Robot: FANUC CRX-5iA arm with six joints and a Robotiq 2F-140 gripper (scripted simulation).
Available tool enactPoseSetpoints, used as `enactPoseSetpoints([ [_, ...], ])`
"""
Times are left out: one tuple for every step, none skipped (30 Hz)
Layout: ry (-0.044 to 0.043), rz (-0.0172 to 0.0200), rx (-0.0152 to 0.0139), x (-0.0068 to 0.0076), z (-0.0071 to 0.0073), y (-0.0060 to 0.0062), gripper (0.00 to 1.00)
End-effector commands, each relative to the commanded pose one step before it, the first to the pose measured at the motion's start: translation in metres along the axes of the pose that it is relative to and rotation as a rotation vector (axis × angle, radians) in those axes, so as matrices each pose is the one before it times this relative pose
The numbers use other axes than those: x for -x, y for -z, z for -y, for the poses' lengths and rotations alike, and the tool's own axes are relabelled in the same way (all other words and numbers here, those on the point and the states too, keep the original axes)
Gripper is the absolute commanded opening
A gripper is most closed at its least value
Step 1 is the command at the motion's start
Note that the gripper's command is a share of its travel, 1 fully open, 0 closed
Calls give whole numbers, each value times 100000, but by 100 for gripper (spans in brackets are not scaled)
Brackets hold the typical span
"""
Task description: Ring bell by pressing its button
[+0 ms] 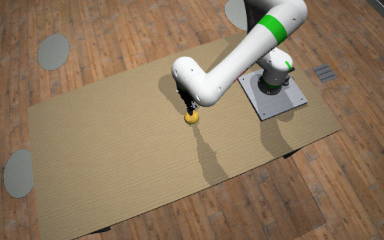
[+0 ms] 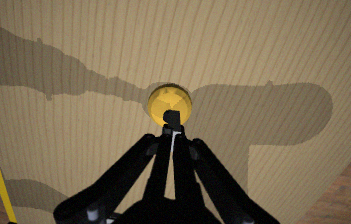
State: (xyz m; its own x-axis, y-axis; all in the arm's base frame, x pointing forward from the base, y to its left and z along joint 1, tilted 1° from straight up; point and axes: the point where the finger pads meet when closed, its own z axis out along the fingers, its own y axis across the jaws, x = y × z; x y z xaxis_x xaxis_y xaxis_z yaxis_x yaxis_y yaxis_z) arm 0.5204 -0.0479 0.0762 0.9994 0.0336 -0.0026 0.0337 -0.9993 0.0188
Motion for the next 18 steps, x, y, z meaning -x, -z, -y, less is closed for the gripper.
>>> enactPoseSetpoints([
  [-3, -35, 8, -16, -2, 360, 0],
  [0, 0, 0, 0, 0, 169, 0],
  [0, 0, 0, 0, 0, 188, 0],
  [0, 0, 0, 0, 0, 206, 0],
  [0, 0, 0, 1, 0, 223, 0],
  [0, 0, 0, -1, 0, 238, 0],
  [0, 0, 0, 0, 0, 252, 0],
  [0, 0, 0, 0, 0, 0, 0],
  [0, 0, 0, 0, 0, 0, 0],
  [0, 0, 0, 0, 0, 264, 0],
  [0, 0, 0, 1, 0, 274, 0],
  [0, 0, 0, -1, 0, 281, 0],
  [0, 0, 0, 0, 0, 287, 0],
  [0, 0, 0, 0, 0, 290, 0],
  [0, 0, 0, 0, 0, 292, 0],
  [0, 0, 0, 0, 0, 290, 0],
  [0, 0, 0, 0, 0, 287, 0],
  [0, 0, 0, 1, 0, 281, 0],
])
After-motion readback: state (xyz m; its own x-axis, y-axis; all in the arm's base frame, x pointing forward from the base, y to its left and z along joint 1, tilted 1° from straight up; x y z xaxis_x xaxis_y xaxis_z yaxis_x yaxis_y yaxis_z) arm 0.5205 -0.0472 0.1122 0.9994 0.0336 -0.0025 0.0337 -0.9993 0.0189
